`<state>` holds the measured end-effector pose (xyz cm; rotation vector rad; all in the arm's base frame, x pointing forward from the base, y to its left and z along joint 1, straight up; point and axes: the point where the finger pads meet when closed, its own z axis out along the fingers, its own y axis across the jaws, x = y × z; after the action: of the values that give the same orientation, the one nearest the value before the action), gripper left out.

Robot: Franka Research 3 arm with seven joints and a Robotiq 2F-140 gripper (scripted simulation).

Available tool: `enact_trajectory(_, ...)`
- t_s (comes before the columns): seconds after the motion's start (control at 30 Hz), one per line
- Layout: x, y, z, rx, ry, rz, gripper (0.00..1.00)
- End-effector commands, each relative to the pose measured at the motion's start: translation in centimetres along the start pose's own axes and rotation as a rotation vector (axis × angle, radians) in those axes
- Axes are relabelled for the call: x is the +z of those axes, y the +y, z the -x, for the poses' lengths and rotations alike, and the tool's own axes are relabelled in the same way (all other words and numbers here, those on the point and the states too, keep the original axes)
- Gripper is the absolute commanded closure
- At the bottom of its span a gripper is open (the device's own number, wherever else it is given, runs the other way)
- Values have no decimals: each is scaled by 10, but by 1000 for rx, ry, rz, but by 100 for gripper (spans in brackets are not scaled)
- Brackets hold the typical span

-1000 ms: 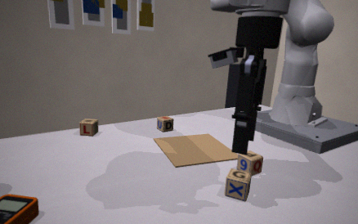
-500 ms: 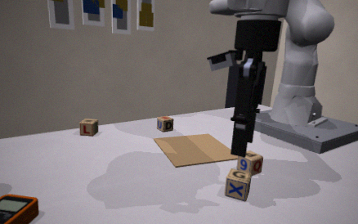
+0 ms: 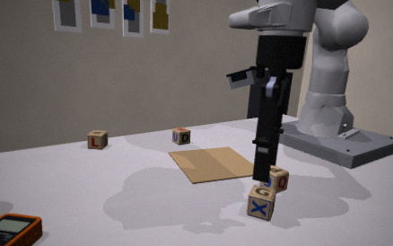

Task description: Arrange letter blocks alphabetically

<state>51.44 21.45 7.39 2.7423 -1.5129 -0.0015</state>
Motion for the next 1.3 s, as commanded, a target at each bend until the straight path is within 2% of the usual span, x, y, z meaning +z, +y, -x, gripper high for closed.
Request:
enact_trajectory(0.0, 3, -3, 1, 6, 0, -8, 45)
enact_trajectory(0.5, 22, -3, 1, 6, 0, -8, 45)
enact_trajectory(1.27, 27, -3, 1, 6, 0, -8, 45)
